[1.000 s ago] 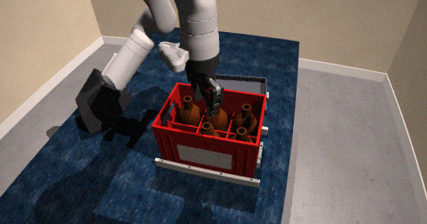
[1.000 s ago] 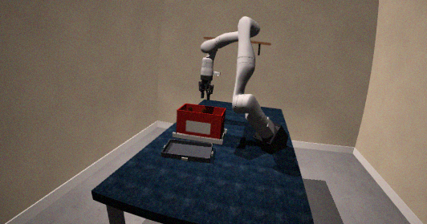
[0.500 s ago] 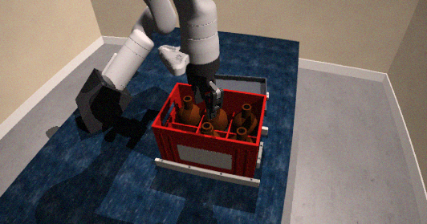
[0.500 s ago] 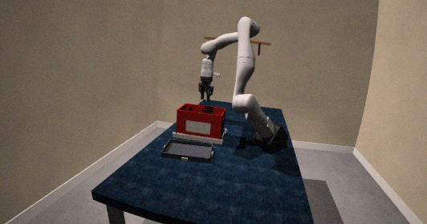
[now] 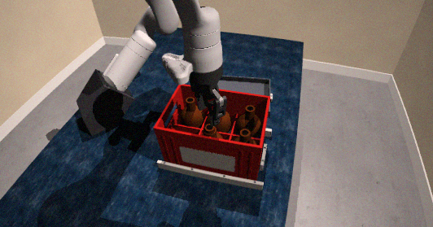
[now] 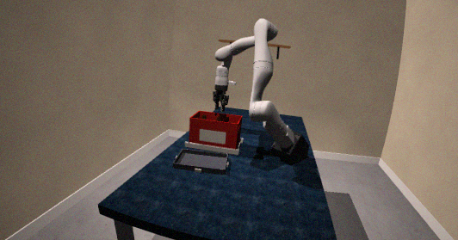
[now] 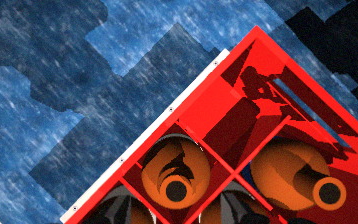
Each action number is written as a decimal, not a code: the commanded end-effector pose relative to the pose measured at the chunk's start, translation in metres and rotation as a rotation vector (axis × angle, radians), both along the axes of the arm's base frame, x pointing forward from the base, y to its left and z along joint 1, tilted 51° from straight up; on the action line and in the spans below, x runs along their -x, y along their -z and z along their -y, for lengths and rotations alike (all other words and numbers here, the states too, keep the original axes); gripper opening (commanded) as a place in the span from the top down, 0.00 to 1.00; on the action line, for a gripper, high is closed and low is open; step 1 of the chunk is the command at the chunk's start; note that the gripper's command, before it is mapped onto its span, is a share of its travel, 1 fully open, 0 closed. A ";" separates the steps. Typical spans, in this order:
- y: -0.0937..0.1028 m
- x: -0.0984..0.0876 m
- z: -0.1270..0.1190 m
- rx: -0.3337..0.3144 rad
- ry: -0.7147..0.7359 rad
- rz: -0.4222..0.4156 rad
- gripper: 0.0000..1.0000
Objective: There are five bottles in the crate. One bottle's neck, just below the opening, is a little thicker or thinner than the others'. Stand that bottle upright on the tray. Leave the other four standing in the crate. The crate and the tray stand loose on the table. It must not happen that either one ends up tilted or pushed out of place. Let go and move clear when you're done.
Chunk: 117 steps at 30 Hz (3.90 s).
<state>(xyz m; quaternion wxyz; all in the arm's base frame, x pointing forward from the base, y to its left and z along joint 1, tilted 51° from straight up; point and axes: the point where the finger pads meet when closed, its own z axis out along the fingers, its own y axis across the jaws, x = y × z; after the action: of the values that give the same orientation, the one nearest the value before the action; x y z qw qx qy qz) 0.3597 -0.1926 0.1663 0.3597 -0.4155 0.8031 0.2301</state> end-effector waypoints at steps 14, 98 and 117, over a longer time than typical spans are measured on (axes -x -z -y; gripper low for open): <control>0.009 -0.006 -0.010 -0.001 -0.002 0.000 0.36; 0.023 -0.015 -0.026 -0.001 -0.002 0.000 0.36; 0.036 -0.022 -0.038 -0.001 -0.002 0.000 0.36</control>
<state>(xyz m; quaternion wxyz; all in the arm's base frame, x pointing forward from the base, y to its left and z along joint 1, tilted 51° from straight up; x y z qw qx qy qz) 0.3810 -0.1560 0.1314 0.3598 -0.4153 0.8032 0.2299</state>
